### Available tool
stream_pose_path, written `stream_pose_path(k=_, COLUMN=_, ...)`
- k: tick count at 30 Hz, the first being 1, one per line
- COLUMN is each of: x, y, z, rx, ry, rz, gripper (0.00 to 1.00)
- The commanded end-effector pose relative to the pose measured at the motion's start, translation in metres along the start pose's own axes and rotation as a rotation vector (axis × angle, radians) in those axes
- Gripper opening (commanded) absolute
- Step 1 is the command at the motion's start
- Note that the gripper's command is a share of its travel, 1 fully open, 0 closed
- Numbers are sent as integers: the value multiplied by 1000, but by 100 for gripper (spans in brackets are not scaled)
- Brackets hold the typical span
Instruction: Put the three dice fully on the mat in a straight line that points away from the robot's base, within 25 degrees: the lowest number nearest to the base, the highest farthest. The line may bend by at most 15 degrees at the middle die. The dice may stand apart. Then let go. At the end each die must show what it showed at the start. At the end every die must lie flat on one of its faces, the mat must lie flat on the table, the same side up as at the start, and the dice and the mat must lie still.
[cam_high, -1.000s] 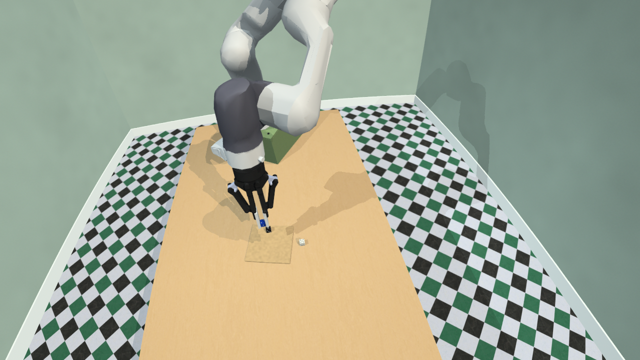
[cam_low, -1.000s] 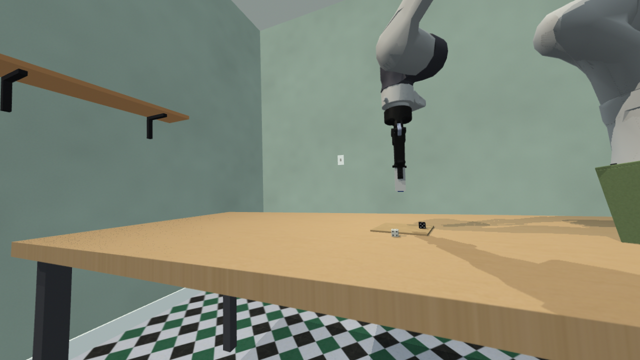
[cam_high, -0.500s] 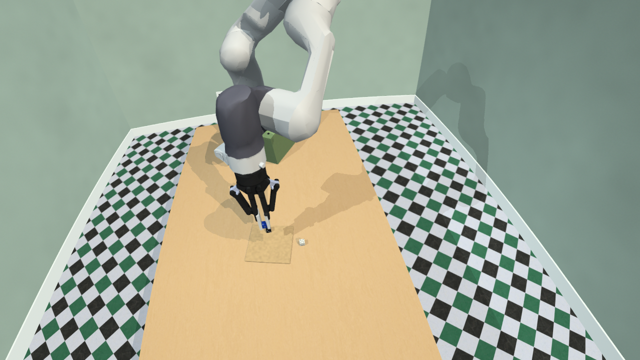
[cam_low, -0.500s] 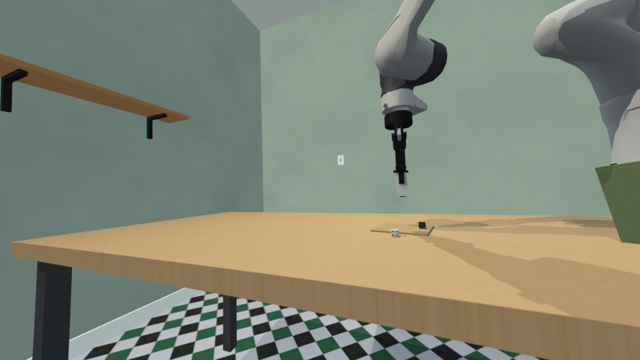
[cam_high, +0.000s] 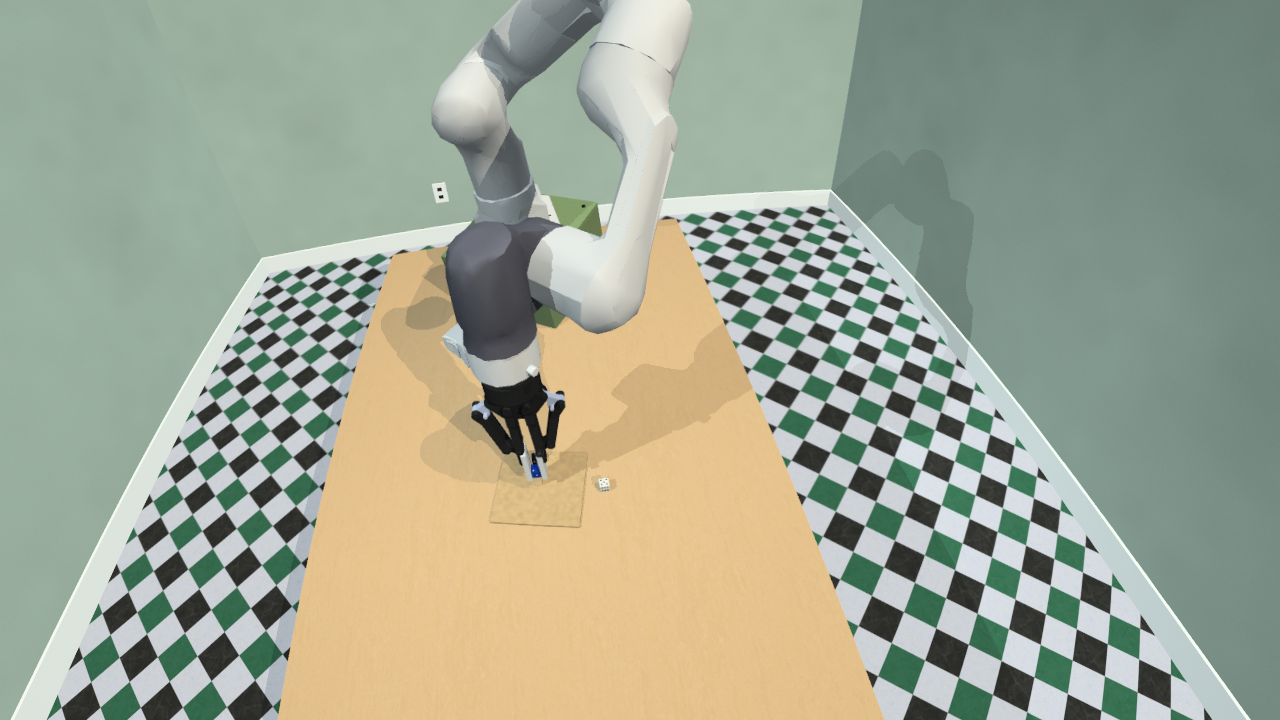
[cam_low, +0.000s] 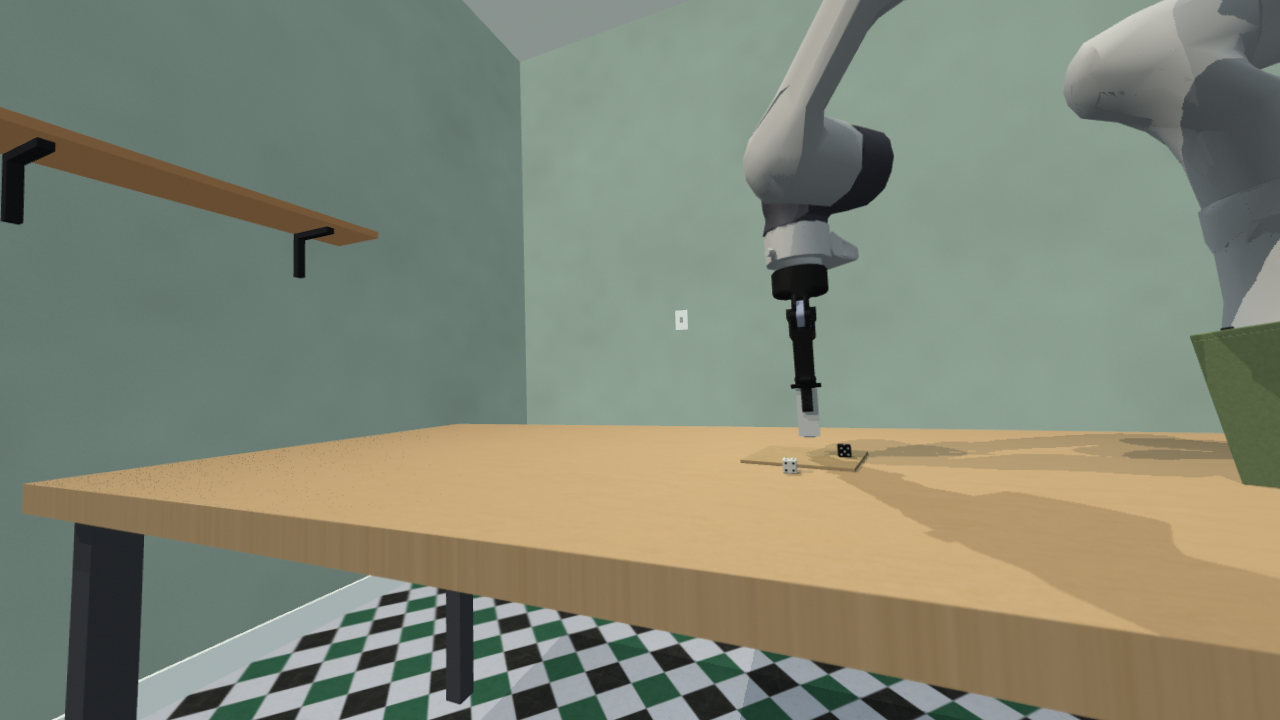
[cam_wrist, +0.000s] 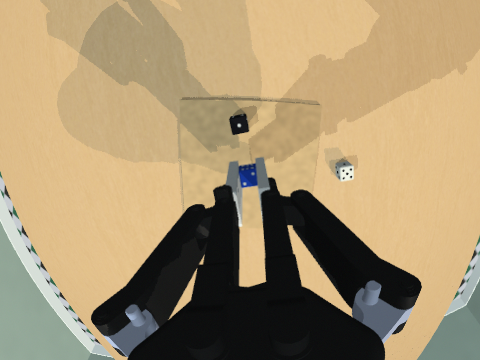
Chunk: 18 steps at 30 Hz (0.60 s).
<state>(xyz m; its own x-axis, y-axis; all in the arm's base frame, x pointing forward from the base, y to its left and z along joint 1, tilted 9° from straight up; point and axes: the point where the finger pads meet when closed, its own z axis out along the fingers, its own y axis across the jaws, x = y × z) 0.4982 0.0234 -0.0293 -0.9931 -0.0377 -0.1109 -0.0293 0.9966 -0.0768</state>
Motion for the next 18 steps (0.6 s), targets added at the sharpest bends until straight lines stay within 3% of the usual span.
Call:
stream_pose_path(k=1, x=-6, y=-2, z=7, rx=2, ry=-19, rz=-21, gripper=7)
stream_pose_path(k=7, x=-7, y=-2, z=20, rx=2, ry=-19, rz=-21, gripper=7)
stream_pose_path(k=18, x=-7, y=-2, z=22, rx=2, ry=-19, rz=-21, gripper=7)
